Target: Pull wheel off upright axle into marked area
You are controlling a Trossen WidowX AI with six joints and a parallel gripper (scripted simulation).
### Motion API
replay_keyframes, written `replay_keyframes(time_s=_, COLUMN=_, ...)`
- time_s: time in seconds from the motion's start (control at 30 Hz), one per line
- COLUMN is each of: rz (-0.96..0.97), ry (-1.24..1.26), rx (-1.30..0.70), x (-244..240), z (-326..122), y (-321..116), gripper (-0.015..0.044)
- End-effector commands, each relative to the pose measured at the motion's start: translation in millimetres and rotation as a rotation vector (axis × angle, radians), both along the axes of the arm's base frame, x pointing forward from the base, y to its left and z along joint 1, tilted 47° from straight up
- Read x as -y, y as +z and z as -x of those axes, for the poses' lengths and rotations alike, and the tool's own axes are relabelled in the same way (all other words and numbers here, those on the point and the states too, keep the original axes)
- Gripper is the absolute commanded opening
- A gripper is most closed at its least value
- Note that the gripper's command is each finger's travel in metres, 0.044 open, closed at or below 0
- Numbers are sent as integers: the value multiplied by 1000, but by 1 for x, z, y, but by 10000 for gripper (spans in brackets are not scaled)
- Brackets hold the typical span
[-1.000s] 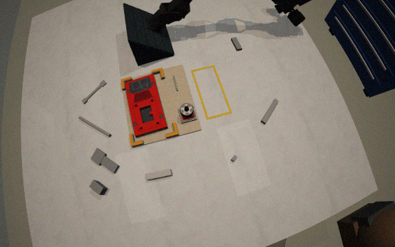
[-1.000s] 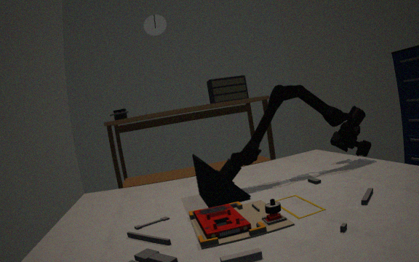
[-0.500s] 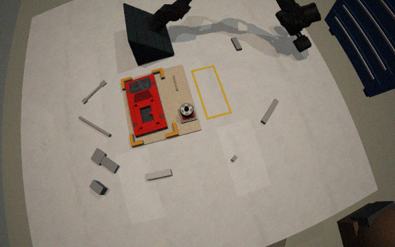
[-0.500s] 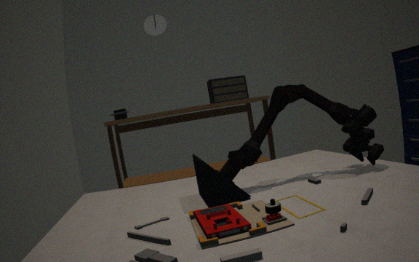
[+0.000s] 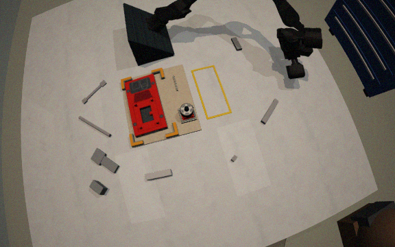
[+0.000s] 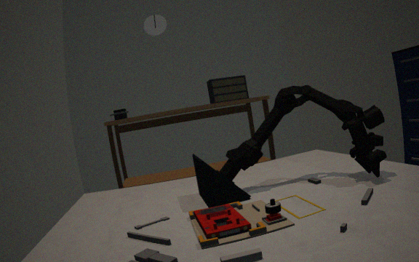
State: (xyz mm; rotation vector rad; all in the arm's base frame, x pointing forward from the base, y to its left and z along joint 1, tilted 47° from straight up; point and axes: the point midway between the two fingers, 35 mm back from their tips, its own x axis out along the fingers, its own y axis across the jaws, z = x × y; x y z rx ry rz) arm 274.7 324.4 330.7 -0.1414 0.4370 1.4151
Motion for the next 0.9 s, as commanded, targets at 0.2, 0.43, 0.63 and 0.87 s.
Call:
replay_keyframes(time_s=0.2, rz=159, ry=-199, rx=-199, x=67, z=-72, y=-68, gripper=300)
replay_keyframes(time_s=0.43, rz=241, ry=-328, rx=-373, x=128, z=-104, y=-115, gripper=300)
replay_keyframes(time_s=0.63, rz=288, ry=-434, rx=-542, x=185, z=-118, y=-152, gripper=300)
replay_keyframes(time_s=0.87, rz=306, ry=-546, rx=-762, x=255, z=-119, y=-190, gripper=300)
